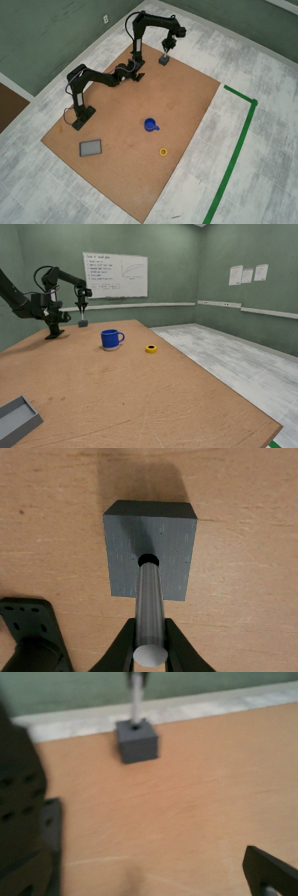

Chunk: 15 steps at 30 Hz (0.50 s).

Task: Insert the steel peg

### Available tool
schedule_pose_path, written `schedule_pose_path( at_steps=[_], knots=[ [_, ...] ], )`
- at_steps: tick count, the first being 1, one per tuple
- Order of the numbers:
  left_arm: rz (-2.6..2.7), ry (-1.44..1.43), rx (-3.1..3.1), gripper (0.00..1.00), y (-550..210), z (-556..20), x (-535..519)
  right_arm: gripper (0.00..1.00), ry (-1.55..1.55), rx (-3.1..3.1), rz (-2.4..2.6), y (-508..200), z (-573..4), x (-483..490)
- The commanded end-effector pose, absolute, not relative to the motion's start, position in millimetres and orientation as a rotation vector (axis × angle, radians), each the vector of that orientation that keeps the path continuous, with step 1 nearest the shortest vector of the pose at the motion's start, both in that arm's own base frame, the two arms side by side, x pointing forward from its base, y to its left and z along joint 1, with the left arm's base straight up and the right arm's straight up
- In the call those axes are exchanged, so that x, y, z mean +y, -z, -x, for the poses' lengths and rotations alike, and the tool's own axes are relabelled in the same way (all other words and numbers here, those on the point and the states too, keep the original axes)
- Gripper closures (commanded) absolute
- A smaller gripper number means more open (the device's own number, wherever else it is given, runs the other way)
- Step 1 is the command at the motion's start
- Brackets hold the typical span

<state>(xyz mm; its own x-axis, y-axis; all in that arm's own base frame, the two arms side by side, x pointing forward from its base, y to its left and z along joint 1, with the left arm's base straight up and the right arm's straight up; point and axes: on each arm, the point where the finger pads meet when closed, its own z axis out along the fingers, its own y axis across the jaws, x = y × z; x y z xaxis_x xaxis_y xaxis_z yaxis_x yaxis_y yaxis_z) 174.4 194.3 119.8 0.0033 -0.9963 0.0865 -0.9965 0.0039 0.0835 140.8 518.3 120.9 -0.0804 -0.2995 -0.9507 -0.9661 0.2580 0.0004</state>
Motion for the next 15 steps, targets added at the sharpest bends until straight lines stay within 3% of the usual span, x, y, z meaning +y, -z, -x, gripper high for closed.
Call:
schedule_pose_path(
  at_steps=[1,15],
  knots=[
    [-2.149,0.014,-2.142,1.00,-127.2,-167.2,193.5,0.00,-0.924,1.512,1.185,-124.1,-131.6,536.0],
    [-2.155,0.014,-2.148,1.00,-129.0,-168.5,195.0,0.00,-0.924,1.508,1.177,-128.6,-134.3,535.1]
  ],
)
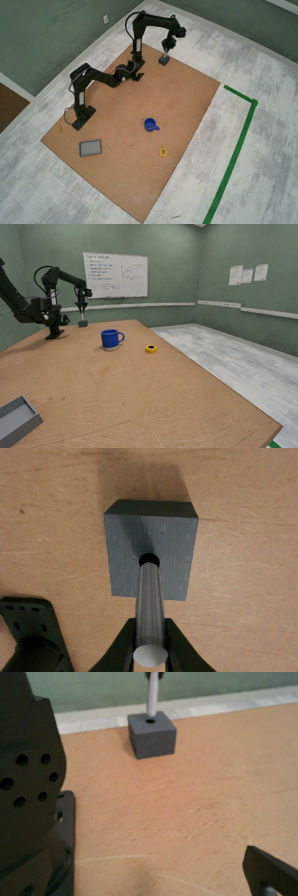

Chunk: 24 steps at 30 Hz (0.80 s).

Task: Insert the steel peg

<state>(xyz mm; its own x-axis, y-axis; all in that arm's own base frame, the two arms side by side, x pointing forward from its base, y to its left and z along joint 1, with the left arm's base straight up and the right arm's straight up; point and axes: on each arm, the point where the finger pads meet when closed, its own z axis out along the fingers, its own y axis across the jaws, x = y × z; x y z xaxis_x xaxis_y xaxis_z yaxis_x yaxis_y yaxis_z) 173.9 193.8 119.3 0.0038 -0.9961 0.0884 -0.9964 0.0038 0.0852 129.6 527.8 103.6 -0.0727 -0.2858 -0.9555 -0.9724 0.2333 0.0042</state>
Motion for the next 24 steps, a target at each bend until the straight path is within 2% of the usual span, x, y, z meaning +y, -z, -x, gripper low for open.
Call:
schedule_pose_path(
  at_steps=[1,24],
  knots=[
    [-2.155,0.014,-2.148,1.00,-129.0,-168.5,195.0,0.00,-0.923,1.510,1.178,-127.9,-134.2,535.0],
    [-2.162,0.022,-2.158,1.00,-118.0,-171.5,200.0,0.00,-0.922,1.512,1.180,-127.4,-134.2,534.8]
  ],
)
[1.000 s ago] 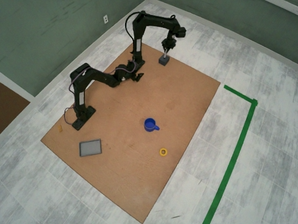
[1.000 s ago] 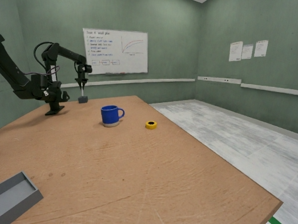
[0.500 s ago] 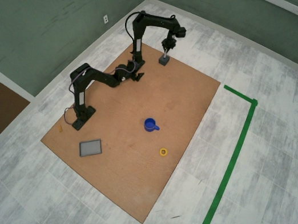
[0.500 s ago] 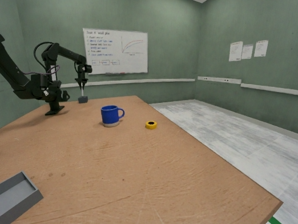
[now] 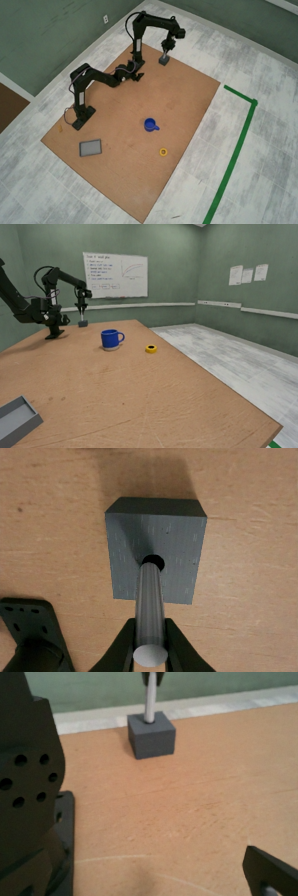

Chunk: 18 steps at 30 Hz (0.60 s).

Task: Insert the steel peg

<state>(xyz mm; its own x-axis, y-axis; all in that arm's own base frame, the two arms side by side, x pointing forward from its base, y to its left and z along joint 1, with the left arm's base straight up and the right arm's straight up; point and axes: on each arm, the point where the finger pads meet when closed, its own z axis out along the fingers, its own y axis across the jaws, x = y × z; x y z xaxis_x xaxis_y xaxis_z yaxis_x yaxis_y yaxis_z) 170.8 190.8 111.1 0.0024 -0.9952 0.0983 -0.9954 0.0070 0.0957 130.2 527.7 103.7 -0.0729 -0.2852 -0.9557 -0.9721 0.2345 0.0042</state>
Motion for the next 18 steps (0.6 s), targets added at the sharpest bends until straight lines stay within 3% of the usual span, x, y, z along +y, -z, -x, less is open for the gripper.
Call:
schedule_pose_path(
  at_steps=[1,18],
  knots=[
    [-2.162,0.022,-2.158,1.00,-118.0,-171.5,200.0,0.00,-0.922,1.512,1.180,-127.4,-134.2,534.8],
    [-2.151,0.020,-2.147,1.00,-104.3,-172.7,202.3,0.00,-0.922,1.512,1.180,-127.4,-134.2,534.8]
  ],
)
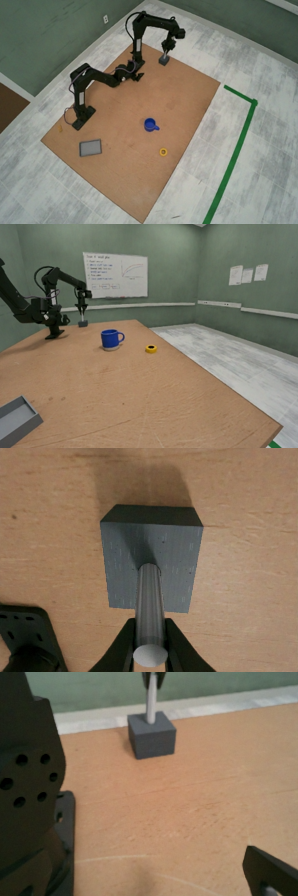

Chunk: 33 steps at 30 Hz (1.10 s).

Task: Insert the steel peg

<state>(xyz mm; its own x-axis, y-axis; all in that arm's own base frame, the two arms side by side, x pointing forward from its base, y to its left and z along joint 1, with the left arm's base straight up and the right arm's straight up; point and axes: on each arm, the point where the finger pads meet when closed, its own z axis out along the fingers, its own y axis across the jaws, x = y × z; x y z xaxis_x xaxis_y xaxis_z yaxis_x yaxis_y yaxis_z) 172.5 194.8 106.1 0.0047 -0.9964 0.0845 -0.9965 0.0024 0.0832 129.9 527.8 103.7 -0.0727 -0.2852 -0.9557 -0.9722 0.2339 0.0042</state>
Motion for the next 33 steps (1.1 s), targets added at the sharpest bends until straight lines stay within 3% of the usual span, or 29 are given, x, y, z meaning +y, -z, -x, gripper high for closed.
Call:
schedule_pose_path(
  at_steps=[1,33],
  knots=[
    [-2.155,0.021,-2.152,1.00,-105.6,-173.9,203.4,0.00,-0.922,1.512,1.180,-127.4,-134.2,534.8],
    [-2.226,-0.028,-2.228,1.00,-86.6,-168.9,198.6,0.00,-0.916,1.535,1.209,-112.6,-130.0,529.8]
  ],
)
